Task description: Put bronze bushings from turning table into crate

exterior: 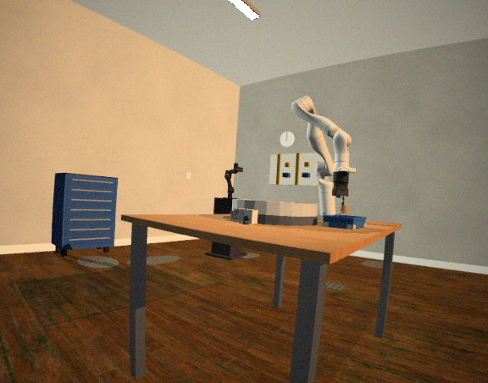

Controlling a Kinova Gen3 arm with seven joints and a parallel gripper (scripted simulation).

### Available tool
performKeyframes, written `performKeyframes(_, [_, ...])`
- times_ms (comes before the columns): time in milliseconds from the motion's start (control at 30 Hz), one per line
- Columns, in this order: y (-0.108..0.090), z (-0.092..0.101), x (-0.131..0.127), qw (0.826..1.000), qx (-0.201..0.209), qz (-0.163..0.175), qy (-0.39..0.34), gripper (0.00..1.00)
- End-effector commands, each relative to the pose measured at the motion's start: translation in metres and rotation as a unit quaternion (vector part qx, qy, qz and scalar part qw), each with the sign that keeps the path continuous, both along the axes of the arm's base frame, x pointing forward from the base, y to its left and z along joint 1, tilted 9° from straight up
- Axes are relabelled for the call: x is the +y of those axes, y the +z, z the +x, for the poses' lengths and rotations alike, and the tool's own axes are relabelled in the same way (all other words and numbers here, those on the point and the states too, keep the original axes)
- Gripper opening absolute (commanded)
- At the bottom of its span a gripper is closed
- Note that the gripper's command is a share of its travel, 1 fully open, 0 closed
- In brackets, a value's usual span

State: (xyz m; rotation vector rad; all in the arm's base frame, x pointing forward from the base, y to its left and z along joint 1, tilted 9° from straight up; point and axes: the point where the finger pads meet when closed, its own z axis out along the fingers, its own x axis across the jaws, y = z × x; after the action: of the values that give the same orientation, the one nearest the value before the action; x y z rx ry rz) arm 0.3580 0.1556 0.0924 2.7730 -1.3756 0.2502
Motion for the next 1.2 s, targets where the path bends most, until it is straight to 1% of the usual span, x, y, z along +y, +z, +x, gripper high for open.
performKeyframes(0, [-0.001, -0.002, 0.002, 1.000, 0.002, 0.001, 0.003, 0.00])
performKeyframes(200, [-0.001, -0.002, 0.002, 1.000, 0.002, 0.001, 0.003, 0.00])
performKeyframes(367, [-0.010, -0.001, 0.001, 1.000, 0.002, 0.001, 0.002, 0.00])
performKeyframes(767, [-0.010, -0.001, 0.001, 1.000, 0.002, 0.001, 0.002, 0.00])
performKeyframes(933, [-0.018, 0.000, 0.000, 1.000, 0.002, 0.001, 0.003, 0.00])
performKeyframes(1167, [-0.018, 0.000, 0.000, 1.000, 0.002, 0.001, 0.003, 0.00])
